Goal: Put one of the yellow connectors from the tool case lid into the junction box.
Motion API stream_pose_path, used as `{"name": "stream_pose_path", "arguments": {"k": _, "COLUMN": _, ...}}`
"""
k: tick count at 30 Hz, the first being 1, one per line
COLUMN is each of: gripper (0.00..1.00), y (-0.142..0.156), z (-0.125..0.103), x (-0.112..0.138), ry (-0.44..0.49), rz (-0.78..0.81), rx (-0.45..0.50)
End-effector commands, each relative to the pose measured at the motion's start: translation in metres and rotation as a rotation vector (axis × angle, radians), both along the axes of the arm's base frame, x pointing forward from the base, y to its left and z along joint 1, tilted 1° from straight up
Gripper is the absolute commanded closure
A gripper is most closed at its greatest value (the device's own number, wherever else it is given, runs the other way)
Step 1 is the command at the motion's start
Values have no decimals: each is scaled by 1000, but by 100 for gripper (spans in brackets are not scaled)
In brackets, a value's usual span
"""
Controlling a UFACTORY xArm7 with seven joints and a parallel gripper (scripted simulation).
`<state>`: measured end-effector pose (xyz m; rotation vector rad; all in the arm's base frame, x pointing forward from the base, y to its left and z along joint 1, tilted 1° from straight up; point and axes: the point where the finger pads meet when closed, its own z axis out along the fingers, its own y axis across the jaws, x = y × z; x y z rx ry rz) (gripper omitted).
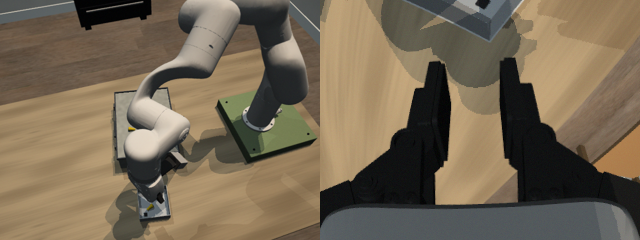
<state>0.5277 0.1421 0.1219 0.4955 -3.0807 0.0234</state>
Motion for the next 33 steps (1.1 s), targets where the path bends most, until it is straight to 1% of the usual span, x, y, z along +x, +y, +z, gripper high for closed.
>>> {"name": "stream_pose_path", "arguments": {"k": 1, "gripper": 71, "y": 1, "z": 2, "x": 1, "ry": -5, "rz": 0, "rx": 1}}
{"name": "stream_pose_path", "arguments": {"k": 5, "gripper": 71, "y": 1, "z": 5, "x": 1, "ry": -5, "rz": 0, "rx": 1}}
{"name": "stream_pose_path", "arguments": {"k": 9, "gripper": 71, "y": 1, "z": 26, "x": 2, "ry": -5, "rz": 0, "rx": 1}}
{"name": "stream_pose_path", "arguments": {"k": 11, "gripper": 71, "y": 1, "z": 32, "x": 2, "ry": -5, "rz": 0, "rx": 1}}
{"name": "stream_pose_path", "arguments": {"k": 33, "gripper": 71, "y": 1, "z": 32, "x": 2, "ry": -5, "rz": 0, "rx": 1}}
